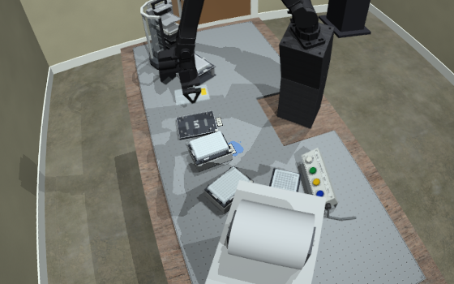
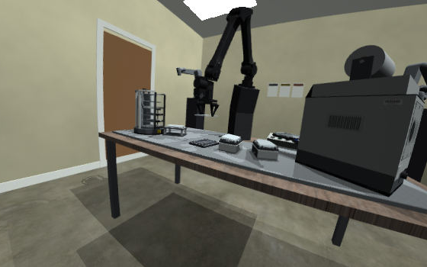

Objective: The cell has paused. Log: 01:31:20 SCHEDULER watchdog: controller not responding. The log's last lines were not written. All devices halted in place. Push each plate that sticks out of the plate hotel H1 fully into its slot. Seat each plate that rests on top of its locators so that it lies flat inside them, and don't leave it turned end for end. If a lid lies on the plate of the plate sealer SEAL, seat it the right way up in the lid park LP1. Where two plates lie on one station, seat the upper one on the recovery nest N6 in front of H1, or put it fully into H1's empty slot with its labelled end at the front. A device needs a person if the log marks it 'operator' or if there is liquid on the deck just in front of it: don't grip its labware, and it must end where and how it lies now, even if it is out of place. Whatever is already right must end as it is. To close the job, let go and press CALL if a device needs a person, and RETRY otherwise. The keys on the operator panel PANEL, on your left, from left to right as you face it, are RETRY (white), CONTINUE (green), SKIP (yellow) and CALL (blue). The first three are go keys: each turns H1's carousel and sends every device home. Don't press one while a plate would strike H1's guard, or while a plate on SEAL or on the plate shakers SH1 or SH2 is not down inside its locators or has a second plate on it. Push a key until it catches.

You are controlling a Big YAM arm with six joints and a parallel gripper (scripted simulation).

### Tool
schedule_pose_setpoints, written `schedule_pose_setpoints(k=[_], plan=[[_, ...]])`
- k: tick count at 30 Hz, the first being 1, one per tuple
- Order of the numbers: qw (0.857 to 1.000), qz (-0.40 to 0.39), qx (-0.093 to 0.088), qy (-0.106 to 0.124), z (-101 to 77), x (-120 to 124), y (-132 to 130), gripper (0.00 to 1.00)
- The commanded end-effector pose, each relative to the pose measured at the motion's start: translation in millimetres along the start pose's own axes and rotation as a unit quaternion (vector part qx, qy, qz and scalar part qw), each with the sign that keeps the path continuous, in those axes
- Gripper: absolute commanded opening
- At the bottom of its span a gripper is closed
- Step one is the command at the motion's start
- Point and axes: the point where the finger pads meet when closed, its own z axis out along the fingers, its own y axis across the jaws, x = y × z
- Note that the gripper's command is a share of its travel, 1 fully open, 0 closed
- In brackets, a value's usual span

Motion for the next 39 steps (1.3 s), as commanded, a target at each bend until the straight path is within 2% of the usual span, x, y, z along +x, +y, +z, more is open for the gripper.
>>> schedule_pose_setpoints(k=[1, 39], plan=[[1.0, -0.003, 0.001, -0.007, 9.6, -10.5, 4.4, 0.84], [1.0, -0.002, 0.001, -0.002, 42.2, -6.3, 4.8, 0.84]])
